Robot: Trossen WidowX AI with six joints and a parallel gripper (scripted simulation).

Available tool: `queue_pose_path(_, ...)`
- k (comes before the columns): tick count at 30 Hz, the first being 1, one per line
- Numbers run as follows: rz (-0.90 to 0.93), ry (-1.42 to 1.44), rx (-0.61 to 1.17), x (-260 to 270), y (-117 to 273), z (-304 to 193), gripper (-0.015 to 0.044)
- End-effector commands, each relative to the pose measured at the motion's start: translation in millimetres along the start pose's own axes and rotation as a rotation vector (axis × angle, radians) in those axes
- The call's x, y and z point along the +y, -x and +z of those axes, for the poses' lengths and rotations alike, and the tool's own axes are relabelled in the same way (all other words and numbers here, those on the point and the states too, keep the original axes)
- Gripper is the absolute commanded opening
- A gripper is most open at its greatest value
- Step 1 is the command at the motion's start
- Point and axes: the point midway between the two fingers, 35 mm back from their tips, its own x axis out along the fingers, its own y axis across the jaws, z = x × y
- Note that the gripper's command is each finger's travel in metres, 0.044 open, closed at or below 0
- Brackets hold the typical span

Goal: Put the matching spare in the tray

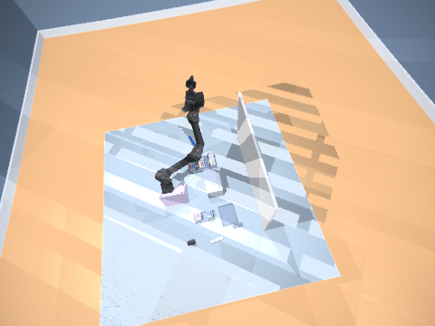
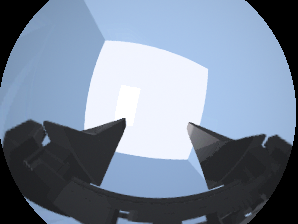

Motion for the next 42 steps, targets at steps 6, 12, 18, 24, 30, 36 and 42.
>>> queue_pose_path(6,0.0,0.0,0.0,0,0,0,0.044)
queue_pose_path(12,0.054,-0.211,0.033,7,-5,-51,0.044)
queue_pose_path(18,0.178,-0.565,0.072,38,-21,-137,0.044)
queue_pose_path(24,0.35,-0.87,0.08,98,-43,-195,0.044)
queue_pose_path(30,0.583,-1.148,0.068,178,-68,-212,0.044)
queue_pose_path(36,0.873,-1.376,0.038,262,-85,-187,0.044)
queue_pose_path(42,1.089,-1.471,-0.007,316,-87,-143,0.044)
